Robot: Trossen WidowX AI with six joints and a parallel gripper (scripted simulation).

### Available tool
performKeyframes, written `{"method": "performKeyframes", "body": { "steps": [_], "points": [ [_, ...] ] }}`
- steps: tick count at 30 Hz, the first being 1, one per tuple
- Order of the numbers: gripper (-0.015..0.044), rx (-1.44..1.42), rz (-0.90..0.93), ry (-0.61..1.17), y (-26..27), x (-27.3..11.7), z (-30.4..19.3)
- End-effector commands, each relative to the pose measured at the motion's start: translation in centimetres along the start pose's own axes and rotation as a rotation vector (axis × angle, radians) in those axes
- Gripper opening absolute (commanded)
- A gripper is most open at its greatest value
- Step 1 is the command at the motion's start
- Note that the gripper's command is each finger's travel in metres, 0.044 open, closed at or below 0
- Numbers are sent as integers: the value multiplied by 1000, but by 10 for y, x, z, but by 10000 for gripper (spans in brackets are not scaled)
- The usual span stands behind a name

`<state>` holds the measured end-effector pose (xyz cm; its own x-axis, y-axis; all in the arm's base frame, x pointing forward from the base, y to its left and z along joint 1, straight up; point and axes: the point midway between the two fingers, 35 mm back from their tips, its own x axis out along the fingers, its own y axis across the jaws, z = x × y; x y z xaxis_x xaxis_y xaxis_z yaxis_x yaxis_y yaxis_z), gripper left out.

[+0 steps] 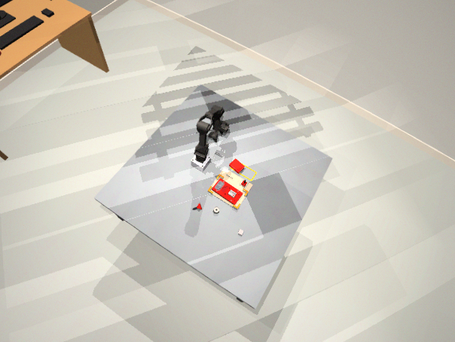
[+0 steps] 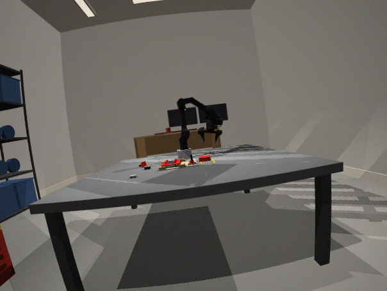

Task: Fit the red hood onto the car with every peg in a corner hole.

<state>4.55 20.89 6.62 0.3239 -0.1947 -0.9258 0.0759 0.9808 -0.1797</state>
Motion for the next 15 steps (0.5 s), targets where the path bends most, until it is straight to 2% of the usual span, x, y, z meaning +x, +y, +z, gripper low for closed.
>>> {"method": "performKeyframes", "body": {
  "steps": [1,15],
  "points": [
    [440,24,-14,53,2,9,16],
    [440,120,-12,211,-6,42,83]
  ]
}}
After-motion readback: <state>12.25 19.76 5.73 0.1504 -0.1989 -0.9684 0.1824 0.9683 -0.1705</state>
